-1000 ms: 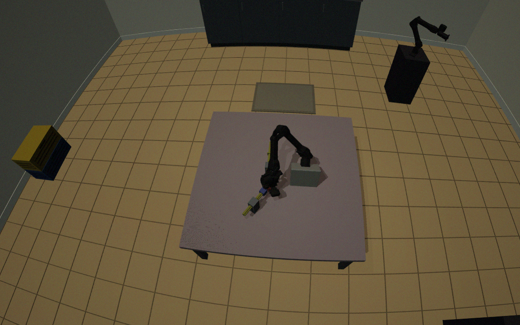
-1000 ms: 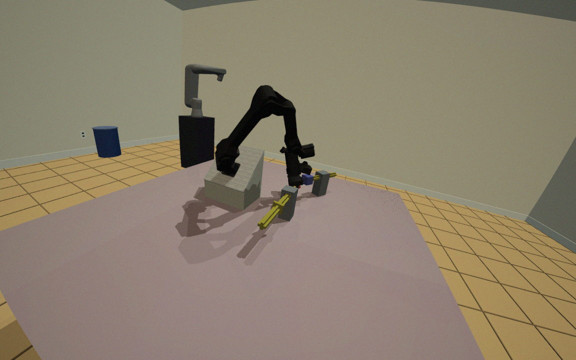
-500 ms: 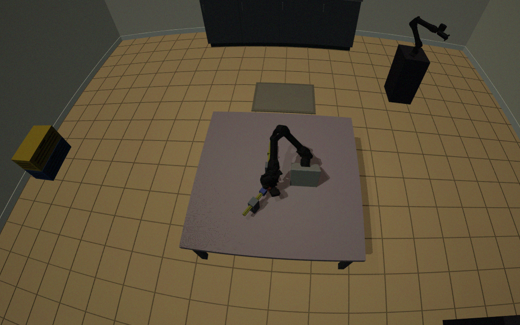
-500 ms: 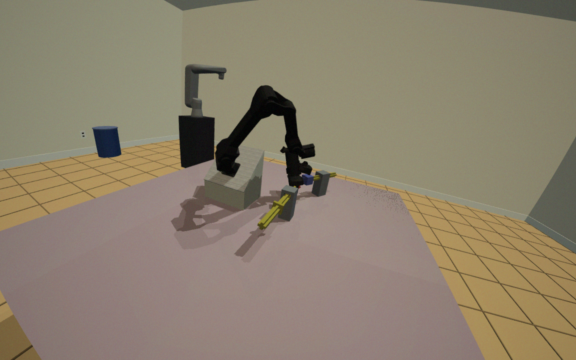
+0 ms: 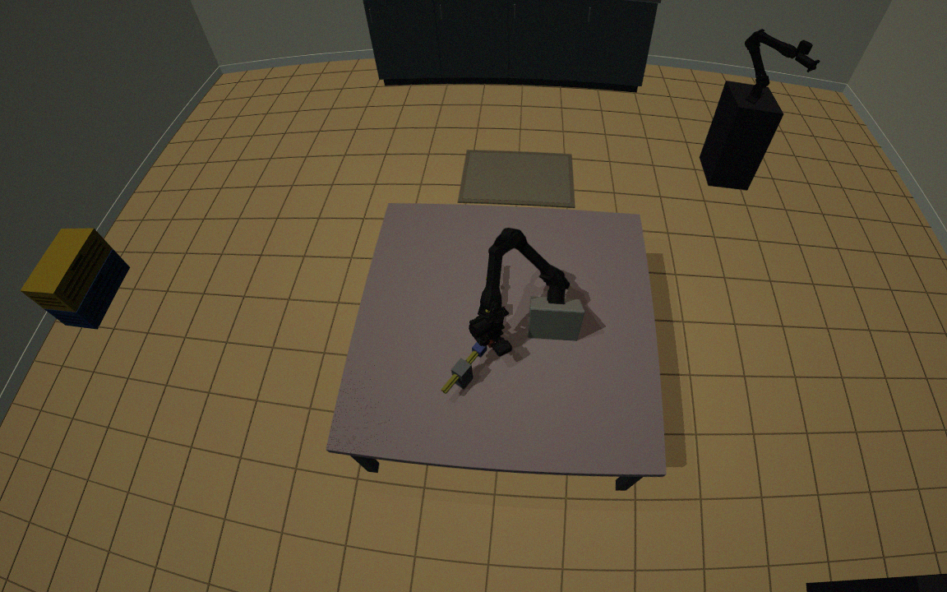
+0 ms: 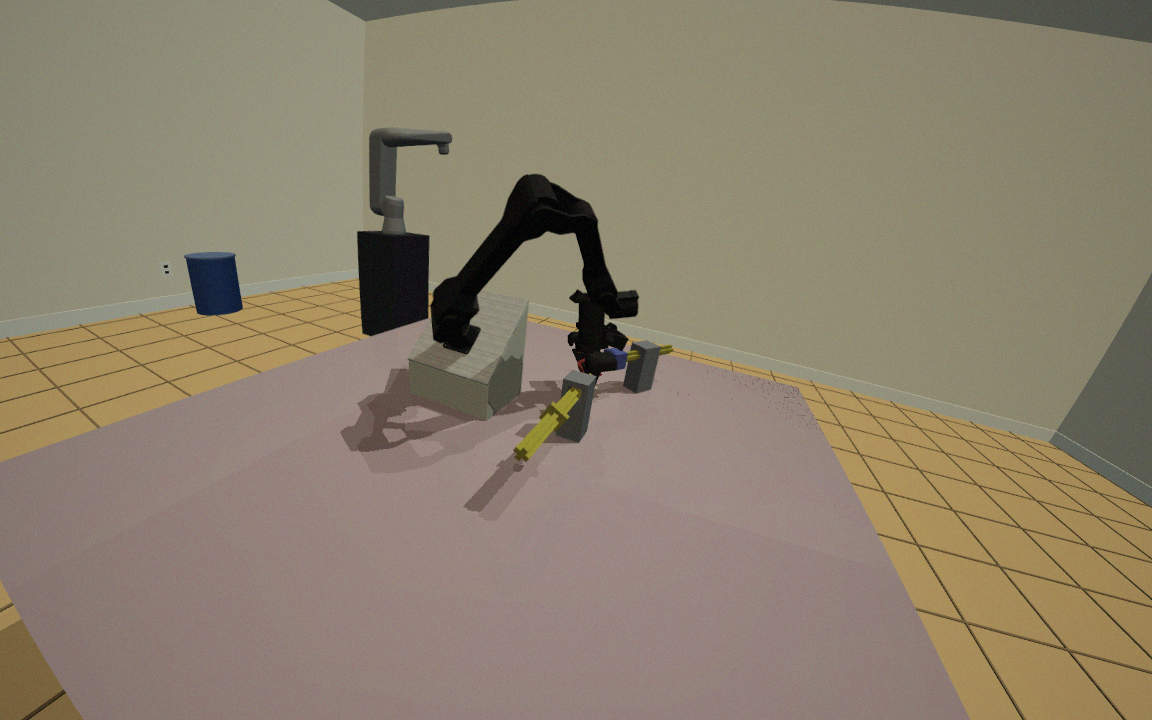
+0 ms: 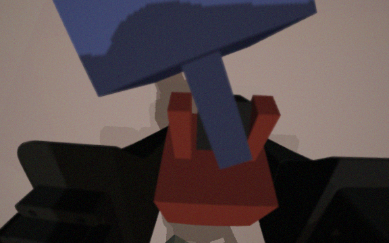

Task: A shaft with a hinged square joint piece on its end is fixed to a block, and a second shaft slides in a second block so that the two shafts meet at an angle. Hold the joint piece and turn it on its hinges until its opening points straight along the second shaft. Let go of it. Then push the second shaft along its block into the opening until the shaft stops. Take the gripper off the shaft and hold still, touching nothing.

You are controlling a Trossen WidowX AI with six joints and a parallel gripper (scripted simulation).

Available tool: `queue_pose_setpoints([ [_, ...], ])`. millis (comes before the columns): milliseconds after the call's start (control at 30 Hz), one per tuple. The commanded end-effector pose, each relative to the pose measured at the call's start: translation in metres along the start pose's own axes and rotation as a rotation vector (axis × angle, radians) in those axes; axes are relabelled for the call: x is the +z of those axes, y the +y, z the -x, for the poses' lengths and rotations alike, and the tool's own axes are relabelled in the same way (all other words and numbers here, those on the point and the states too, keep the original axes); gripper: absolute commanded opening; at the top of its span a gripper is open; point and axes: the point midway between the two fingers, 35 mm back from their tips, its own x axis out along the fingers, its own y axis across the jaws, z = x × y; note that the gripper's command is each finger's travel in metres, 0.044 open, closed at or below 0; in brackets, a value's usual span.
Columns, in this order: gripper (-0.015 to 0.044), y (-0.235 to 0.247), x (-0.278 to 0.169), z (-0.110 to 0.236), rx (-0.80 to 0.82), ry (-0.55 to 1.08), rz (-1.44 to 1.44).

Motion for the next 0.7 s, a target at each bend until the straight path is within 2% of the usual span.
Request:
queue_pose_setpoints([
  [0, 0.0, -0.0018, -0.0006, 0.001, 0.006, 0.036, 0.063],
  [667, 0.0, -0.0112, -0.001, 0.0068, 0.008, 0.196, 0.332],
])
